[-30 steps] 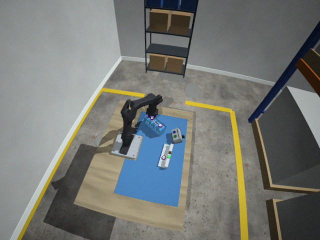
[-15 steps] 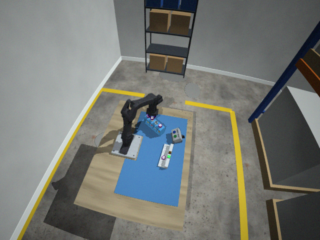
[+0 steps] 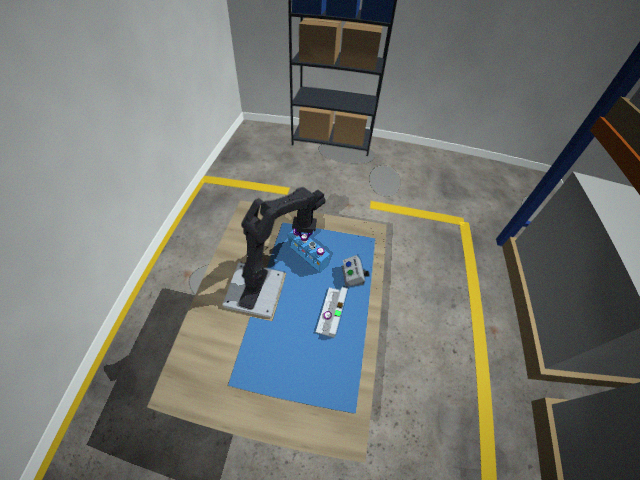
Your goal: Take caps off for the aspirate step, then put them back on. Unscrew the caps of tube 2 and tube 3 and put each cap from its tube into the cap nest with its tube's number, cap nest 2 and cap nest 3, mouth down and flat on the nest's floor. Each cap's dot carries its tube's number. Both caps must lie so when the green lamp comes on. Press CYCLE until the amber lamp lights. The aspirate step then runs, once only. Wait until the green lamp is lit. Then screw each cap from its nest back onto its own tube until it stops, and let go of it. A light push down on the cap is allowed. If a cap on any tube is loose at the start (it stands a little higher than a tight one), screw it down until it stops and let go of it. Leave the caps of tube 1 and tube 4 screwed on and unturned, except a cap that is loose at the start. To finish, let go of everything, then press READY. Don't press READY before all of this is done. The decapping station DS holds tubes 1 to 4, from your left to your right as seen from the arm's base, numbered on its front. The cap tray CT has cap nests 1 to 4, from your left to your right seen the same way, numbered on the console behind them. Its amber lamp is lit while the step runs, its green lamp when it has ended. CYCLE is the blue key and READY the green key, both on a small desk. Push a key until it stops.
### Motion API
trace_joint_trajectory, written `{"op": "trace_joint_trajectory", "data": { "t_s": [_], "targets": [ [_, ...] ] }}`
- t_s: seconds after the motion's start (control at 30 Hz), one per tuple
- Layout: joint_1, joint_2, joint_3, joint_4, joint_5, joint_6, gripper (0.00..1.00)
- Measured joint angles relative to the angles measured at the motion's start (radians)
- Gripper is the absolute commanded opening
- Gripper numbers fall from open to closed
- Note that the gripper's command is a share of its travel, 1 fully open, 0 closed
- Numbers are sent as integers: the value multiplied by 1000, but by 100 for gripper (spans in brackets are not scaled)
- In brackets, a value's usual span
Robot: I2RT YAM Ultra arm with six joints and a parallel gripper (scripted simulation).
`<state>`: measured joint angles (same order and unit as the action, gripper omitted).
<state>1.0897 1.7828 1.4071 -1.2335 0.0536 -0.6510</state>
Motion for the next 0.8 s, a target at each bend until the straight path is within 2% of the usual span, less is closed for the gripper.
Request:
{"op": "trace_joint_trajectory", "data": {
  "t_s": [0.43,0.47,0.8],
  "targets": [
    [0,3,-9,14,0,0,0],
    [0,3,-9,14,0,0,49],
    [0,3,-9,17,0,0,49]
  ]
}}
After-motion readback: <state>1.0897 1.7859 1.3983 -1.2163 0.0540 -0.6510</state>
